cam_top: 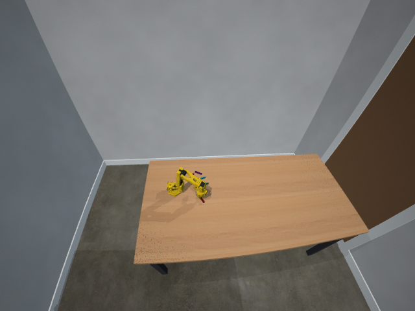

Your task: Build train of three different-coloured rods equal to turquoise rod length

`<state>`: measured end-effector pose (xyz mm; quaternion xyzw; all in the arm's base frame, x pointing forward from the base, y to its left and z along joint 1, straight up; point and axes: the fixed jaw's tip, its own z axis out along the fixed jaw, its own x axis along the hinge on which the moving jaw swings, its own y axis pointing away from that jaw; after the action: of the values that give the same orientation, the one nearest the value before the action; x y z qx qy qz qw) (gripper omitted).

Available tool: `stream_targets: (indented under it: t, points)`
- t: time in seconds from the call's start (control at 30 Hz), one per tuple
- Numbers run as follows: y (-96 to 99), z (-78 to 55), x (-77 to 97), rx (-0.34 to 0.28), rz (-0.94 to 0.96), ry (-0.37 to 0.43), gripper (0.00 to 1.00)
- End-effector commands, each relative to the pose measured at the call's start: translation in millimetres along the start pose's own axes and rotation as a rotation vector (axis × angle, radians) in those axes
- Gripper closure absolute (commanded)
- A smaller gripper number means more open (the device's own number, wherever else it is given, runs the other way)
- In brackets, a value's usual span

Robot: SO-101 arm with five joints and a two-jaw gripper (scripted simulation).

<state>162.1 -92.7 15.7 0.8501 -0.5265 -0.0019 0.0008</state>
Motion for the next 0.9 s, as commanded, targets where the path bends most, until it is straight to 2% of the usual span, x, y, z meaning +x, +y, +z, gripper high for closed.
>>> stream_targets:
  t: [0.0,0.87]
  points:
    - [-7.7,-12.1,8.3,0.047,0.0,0.061,1.0]
    - [-8.0,-4.2,8.8,0.047,0.0,0.061,1.0]
